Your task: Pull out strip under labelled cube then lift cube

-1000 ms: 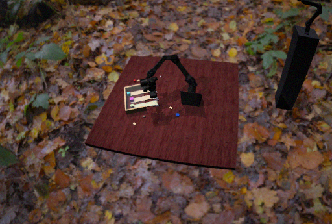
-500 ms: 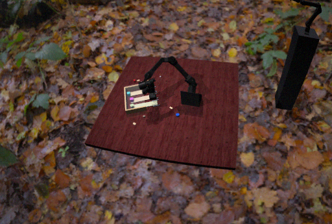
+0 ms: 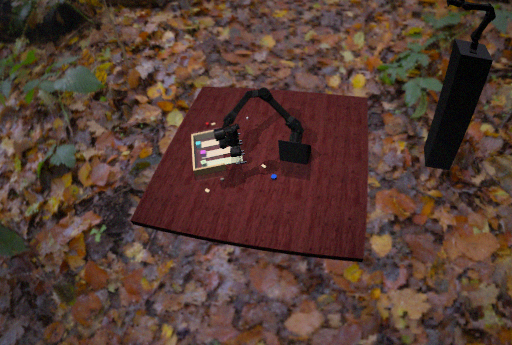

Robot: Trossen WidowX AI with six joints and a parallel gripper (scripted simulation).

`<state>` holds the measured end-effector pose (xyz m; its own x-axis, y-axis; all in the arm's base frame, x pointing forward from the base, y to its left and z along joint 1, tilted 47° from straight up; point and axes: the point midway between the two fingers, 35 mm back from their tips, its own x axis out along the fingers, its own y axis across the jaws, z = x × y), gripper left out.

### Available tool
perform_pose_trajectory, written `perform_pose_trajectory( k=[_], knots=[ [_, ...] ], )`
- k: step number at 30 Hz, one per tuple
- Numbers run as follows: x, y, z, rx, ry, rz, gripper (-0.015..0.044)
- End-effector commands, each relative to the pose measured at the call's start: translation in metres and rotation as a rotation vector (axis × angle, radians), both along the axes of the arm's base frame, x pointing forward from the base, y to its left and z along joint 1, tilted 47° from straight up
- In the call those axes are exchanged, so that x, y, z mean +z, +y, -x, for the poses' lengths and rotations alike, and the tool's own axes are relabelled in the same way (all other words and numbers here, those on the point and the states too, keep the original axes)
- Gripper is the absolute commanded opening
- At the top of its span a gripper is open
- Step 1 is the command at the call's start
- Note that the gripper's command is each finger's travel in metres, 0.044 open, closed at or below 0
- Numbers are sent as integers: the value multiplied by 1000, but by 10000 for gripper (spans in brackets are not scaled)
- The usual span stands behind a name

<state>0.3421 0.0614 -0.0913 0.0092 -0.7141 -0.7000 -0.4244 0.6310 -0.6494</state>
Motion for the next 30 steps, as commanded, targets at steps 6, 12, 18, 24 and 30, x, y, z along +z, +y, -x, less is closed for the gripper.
perform_pose_trajectory(
  k=[6, 12, 18, 24, 30],
  knots=[
    [-12, -12, 2, 6, 7, 8, 0],
    [-19, -19, 2, 6, 7, 9, 0],
    [-26, -26, 4, 5, 7, 10, 0],
    [-27, -28, 4, 5, 7, 10, 0],
    [-27, -28, 4, 5, 7, 10, 0]
  ],
)
